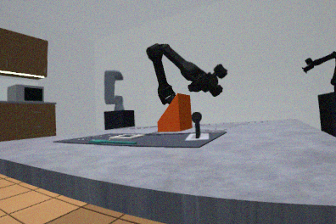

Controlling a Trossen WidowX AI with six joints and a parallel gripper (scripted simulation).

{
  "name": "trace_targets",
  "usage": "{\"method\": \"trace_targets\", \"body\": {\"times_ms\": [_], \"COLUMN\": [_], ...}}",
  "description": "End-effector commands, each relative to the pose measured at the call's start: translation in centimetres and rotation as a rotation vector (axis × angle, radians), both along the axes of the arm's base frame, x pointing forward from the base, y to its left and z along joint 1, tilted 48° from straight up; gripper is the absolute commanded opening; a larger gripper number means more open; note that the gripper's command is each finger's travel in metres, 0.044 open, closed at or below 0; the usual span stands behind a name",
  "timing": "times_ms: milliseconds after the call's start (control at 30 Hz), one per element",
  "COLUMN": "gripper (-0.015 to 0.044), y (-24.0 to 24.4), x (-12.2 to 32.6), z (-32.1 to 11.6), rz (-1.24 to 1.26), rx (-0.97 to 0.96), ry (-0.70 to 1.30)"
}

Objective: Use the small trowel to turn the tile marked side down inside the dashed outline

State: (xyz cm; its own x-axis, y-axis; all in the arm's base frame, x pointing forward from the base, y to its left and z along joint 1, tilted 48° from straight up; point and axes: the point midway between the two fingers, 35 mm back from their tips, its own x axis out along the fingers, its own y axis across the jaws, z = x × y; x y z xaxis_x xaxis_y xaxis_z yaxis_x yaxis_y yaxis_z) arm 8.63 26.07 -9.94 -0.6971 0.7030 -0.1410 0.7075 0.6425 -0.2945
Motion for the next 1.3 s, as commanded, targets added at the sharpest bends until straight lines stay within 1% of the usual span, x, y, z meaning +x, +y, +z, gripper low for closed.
{"method": "trace_targets", "body": {"times_ms": [0,333,367,667,800,1267], "gripper": [0.0374,0.0111,0.0100,0.0100,0.0000,0.0000], "y": [0.00,0.00,0.00,0.00,0.00,0.00], "x": [0.00,0.00,0.00,0.00,0.00,0.00], "z": [0.00,0.00,0.00,0.00,0.00,0.00], "rz": [0.000,0.000,0.000,0.000,0.000,0.000], "rx": [0.000,0.000,0.000,0.000,0.000,0.000], "ry": [0.000,0.000,0.000,0.000,0.000,0.000]}}
